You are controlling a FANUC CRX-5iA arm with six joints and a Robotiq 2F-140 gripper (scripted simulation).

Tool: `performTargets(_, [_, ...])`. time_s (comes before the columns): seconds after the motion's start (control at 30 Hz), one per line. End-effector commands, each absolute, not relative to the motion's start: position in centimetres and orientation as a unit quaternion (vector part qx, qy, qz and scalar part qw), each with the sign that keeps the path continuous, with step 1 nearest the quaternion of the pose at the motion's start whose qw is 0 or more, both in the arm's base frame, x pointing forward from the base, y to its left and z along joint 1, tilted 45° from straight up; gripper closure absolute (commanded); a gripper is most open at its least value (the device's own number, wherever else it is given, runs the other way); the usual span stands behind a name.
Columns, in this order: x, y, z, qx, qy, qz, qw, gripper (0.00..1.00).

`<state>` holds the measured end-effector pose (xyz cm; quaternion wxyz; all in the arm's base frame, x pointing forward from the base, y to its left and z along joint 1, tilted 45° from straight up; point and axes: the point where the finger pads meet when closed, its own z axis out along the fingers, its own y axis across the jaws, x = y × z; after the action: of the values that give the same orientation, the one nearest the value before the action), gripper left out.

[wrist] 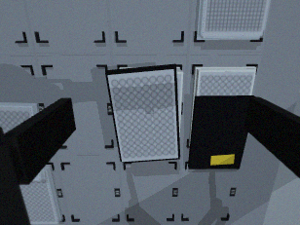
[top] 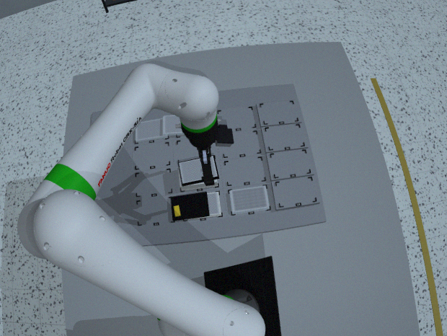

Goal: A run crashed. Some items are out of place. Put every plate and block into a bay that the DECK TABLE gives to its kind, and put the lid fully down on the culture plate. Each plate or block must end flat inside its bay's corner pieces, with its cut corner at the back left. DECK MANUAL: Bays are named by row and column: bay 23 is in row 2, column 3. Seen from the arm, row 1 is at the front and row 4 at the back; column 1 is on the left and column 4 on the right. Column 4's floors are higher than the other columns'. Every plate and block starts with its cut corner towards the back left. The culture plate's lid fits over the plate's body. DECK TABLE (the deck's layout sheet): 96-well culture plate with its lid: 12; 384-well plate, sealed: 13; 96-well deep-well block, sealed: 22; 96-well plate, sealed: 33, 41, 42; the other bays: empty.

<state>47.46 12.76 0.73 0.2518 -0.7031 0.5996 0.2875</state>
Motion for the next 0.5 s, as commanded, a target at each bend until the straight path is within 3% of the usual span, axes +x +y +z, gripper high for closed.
performTargets(0.0, [47.5, 12.7, 0.8, -0.703, 0.6, 0.287, 0.252, 0.0])
performTargets(0.47, [48.8, 11.7, -0.4, -0.703, 0.6, 0.287, 0.252, 0.0])
